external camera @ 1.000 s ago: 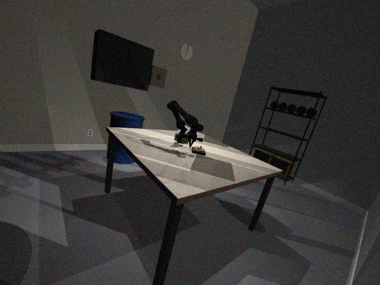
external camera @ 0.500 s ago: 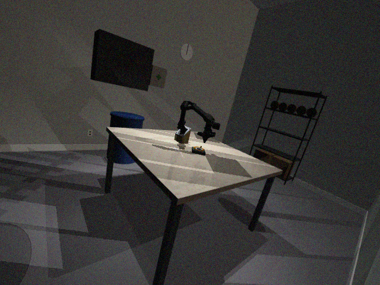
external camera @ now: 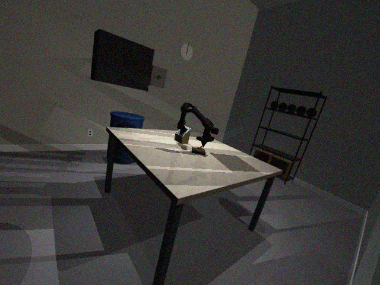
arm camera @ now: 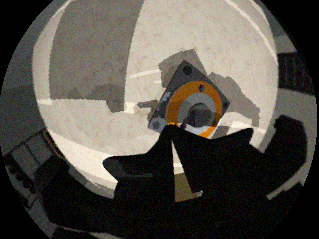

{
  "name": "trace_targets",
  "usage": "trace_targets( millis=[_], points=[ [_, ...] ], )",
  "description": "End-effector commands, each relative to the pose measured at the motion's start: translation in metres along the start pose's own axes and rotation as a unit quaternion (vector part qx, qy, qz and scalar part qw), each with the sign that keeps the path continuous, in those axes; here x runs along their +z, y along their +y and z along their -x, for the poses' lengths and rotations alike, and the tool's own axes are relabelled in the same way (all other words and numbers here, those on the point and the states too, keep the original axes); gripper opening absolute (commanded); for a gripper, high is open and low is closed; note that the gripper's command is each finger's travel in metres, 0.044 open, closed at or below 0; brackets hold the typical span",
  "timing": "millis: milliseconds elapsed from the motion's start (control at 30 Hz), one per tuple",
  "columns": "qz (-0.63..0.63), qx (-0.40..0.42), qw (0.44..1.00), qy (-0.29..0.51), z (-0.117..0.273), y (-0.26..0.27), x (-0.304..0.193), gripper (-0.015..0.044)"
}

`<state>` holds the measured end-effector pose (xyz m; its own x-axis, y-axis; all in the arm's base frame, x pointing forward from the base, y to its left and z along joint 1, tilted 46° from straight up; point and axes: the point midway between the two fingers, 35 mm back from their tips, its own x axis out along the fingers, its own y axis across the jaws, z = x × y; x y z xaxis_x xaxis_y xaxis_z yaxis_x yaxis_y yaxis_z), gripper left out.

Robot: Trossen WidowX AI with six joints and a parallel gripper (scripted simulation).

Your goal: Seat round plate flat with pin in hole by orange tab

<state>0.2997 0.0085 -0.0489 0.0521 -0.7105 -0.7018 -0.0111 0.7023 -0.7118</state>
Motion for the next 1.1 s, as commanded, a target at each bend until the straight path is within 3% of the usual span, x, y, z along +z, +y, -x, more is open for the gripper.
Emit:
trace_targets(
  millis=[0, 1067],
  points=[
    [0.004, -0.002, 1.0, -0.002, -0.003, 0.001, -0.002, 0.0],
    [0.005, -0.002, 1.0, -0.002, -0.004, -0.009, -0.027, 0.0]
  ],
)
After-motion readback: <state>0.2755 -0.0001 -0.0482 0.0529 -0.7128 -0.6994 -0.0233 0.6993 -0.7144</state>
